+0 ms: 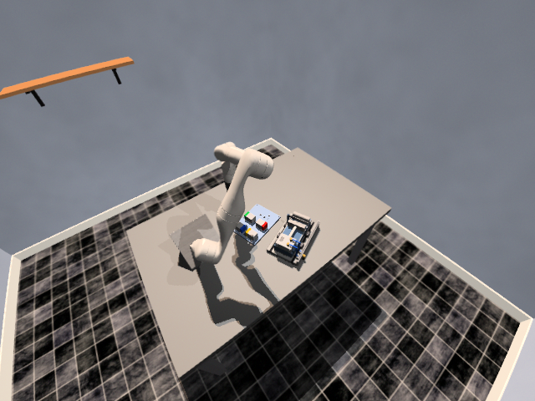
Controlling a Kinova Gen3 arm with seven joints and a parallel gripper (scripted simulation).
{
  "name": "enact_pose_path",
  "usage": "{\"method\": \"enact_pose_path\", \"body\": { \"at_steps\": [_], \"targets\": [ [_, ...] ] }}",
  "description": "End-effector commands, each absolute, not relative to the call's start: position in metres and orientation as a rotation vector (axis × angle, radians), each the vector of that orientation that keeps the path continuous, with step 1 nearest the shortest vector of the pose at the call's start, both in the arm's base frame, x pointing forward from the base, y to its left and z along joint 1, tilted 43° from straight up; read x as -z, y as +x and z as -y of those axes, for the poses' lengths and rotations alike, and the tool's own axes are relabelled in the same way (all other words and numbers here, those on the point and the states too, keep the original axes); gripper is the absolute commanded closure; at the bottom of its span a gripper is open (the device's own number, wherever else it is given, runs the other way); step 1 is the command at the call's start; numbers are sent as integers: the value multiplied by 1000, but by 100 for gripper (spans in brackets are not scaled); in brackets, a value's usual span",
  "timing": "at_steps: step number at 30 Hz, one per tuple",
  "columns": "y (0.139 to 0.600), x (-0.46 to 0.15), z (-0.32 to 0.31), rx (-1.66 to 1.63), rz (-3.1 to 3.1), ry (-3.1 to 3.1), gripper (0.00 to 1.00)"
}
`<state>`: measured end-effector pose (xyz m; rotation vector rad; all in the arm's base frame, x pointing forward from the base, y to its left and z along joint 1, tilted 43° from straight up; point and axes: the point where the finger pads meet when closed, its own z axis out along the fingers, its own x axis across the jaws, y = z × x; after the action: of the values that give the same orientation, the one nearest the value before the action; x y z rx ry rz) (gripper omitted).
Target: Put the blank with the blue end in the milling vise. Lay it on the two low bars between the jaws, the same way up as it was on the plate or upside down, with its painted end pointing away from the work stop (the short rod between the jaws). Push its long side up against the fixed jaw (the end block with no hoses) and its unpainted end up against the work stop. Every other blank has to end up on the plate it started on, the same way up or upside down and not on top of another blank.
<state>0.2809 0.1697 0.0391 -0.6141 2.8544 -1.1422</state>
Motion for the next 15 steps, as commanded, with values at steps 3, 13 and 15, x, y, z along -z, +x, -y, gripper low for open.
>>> {"method": "enact_pose_path", "body": {
  "at_steps": [3,13,15],
  "targets": [
    [281,-39,-170,1140,-2854,-615,0],
    [281,-39,-170,1140,-2854,-615,0],
    [281,-43,-171,1140,-2854,-615,0]
  ]
}}
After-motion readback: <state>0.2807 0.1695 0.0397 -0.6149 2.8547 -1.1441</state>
